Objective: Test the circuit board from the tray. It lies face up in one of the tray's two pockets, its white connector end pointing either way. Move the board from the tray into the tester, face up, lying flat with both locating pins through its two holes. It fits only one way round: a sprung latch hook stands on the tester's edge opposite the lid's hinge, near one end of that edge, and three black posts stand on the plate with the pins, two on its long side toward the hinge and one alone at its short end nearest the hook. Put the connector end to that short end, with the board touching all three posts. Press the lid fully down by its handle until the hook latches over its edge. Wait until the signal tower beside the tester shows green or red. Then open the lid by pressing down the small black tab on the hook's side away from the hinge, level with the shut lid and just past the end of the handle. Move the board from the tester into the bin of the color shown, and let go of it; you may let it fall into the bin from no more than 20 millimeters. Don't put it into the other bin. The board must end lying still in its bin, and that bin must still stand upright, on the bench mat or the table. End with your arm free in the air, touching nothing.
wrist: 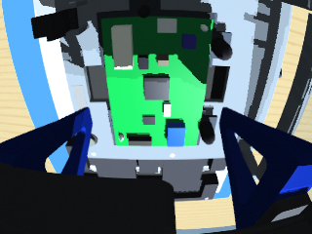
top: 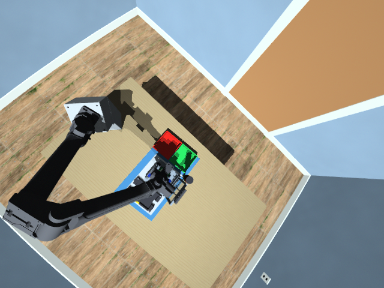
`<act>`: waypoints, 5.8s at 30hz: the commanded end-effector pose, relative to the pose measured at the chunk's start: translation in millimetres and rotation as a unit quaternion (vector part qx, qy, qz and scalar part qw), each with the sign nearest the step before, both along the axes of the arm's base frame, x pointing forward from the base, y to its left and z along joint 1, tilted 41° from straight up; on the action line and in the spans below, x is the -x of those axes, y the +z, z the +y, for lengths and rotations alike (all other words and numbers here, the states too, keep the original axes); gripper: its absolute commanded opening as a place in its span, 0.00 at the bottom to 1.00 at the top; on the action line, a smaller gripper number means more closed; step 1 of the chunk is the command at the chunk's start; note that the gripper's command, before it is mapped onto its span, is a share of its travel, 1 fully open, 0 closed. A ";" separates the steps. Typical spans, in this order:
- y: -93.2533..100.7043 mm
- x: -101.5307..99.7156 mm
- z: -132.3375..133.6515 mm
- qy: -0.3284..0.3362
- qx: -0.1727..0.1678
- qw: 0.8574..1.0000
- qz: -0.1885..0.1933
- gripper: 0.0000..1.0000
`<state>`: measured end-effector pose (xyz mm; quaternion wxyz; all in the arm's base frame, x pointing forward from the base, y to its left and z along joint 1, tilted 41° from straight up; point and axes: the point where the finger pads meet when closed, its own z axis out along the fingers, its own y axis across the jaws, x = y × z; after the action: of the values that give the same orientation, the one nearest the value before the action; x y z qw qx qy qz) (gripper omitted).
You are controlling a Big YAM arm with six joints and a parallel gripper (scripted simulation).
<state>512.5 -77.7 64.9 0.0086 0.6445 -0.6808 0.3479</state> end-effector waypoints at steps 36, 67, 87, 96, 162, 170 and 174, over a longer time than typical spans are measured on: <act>177.5 98.3 110.5 -0.007 -0.003 1.000 -0.003 0.92; 177.8 97.6 110.7 -0.005 -0.003 1.000 -0.003 0.48; 225.1 22.6 117.5 0.000 -0.005 1.000 -0.011 0.48; 254.8 -32.5 121.3 0.000 -0.005 1.000 -0.012 0.48; 210.2 -52.7 102.2 0.000 -0.002 1.000 0.000 0.48; 197.5 -59.5 94.2 0.000 -0.001 1.000 0.000 0.48; 190.4 -63.5 89.2 0.000 -0.001 1.000 -0.001 0.48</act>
<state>570.2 17.6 257.7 0.0108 0.6444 -0.6819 0.3458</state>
